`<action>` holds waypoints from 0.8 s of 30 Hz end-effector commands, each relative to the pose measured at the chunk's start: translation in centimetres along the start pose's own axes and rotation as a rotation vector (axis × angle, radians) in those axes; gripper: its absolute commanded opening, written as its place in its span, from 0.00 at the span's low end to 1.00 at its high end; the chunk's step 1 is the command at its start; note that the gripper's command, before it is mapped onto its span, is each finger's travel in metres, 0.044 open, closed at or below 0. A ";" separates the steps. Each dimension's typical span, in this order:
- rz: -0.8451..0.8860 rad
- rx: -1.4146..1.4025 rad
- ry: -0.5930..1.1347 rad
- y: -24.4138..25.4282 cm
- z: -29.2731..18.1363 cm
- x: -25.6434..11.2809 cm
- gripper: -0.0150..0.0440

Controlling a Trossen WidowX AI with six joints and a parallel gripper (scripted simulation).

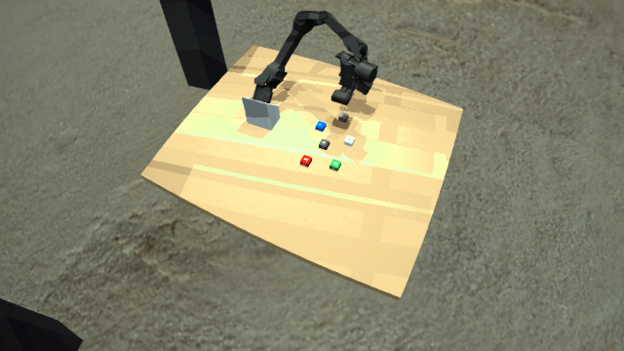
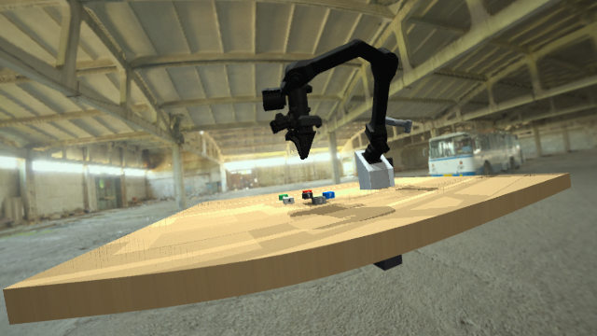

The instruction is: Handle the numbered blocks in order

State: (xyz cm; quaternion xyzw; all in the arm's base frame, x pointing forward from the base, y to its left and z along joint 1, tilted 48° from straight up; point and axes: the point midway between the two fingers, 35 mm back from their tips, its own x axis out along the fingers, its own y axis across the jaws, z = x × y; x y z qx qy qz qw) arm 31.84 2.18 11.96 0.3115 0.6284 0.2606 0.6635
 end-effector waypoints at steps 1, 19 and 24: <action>-0.006 0.017 0.009 -4.5 3.0 0.2 0.46; -0.001 0.015 0.008 -8.7 5.2 8.5 0.90; -0.001 0.015 0.008 -8.7 5.2 8.9 0.93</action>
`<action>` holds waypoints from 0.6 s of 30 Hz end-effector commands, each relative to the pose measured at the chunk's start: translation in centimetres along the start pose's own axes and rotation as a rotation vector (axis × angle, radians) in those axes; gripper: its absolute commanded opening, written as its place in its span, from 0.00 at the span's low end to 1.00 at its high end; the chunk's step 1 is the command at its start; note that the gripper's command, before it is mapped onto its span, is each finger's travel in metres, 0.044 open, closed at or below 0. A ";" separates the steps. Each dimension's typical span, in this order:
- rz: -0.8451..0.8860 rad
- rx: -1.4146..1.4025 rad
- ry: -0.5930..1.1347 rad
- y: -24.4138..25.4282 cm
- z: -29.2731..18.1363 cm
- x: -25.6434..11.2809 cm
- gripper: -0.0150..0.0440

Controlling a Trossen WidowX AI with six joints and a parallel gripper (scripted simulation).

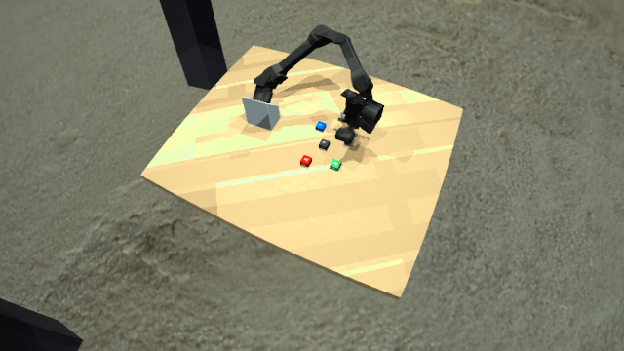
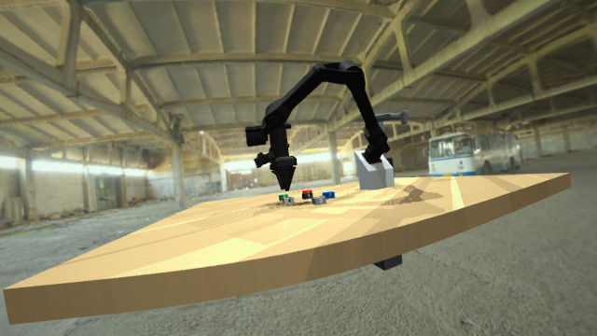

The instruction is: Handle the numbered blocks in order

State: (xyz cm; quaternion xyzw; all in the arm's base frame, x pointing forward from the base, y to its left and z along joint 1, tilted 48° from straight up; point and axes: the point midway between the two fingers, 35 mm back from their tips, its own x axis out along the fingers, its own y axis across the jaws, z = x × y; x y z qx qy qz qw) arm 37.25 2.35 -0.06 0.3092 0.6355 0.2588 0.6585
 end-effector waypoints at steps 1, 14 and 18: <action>0.006 0.009 -0.008 -0.2 0.1 0.5 0.93; 0.007 0.009 -0.008 -0.2 0.1 2.6 0.93; 0.007 0.009 -0.008 -0.1 0.1 3.2 0.93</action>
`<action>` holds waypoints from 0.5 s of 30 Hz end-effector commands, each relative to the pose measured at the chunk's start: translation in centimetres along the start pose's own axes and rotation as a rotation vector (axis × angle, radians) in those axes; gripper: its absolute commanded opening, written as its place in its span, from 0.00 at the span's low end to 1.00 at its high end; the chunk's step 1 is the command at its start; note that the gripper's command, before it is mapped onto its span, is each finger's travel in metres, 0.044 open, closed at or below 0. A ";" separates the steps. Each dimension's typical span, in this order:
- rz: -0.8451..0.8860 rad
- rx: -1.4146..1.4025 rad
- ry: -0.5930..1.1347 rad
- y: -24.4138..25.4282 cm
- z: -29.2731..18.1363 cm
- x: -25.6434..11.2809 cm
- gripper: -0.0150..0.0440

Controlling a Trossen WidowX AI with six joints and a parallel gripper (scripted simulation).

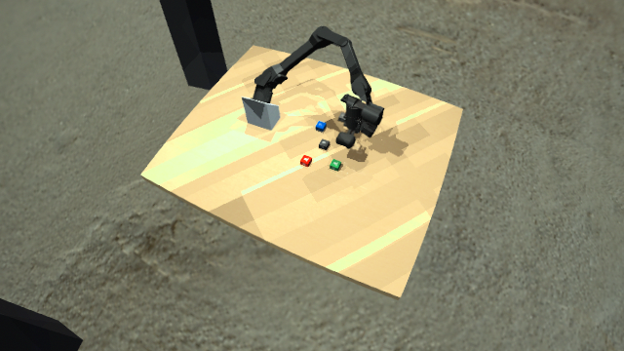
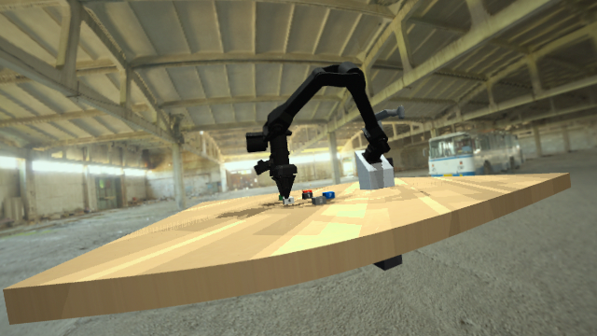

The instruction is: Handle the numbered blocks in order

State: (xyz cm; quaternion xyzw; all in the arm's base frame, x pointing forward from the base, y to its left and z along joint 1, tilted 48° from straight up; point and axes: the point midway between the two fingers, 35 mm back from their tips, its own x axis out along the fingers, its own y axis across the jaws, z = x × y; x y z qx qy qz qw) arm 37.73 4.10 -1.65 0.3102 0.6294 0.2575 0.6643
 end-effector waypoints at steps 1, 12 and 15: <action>0.007 0.013 0.009 -0.2 -0.3 0.9 0.93; 0.008 0.013 0.009 -0.2 -0.3 1.2 0.58; 0.008 0.013 0.009 -0.2 -0.3 1.2 0.46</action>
